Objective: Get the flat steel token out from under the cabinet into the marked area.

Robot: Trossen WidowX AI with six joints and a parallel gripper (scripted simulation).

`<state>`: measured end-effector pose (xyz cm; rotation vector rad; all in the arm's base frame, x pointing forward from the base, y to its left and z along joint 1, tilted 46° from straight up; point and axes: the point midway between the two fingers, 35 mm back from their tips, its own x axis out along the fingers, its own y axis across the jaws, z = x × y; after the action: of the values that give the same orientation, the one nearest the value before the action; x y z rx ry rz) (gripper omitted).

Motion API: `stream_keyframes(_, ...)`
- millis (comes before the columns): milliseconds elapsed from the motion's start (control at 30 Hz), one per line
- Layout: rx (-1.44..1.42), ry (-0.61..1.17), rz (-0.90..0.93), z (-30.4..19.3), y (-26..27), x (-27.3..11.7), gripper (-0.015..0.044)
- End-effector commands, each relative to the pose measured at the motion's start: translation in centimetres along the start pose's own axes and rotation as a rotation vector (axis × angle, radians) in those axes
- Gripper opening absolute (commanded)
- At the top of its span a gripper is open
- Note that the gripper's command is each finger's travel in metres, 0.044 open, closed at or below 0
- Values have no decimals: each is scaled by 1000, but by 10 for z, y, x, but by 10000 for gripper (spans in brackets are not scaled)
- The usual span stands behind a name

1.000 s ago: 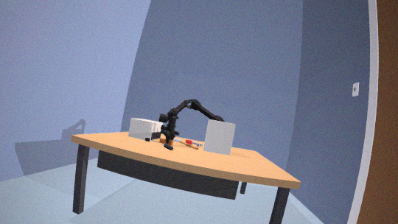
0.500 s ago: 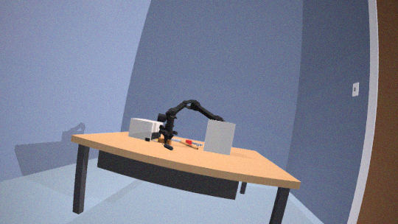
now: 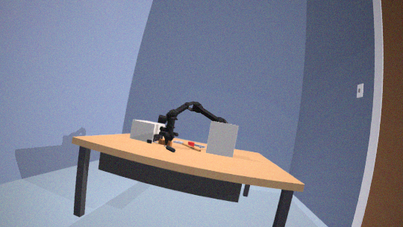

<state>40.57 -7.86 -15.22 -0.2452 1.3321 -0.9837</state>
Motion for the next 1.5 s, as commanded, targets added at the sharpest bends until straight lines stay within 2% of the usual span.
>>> stream_keyframes(0, 4, -2, 1, 4, -2, 0, 0)
stream_keyframes(867, 3, -2, 0, 3, -22, 1, 0)
stream_keyframes(1467, 2, -1, 1, -16, -21, 2, 0)
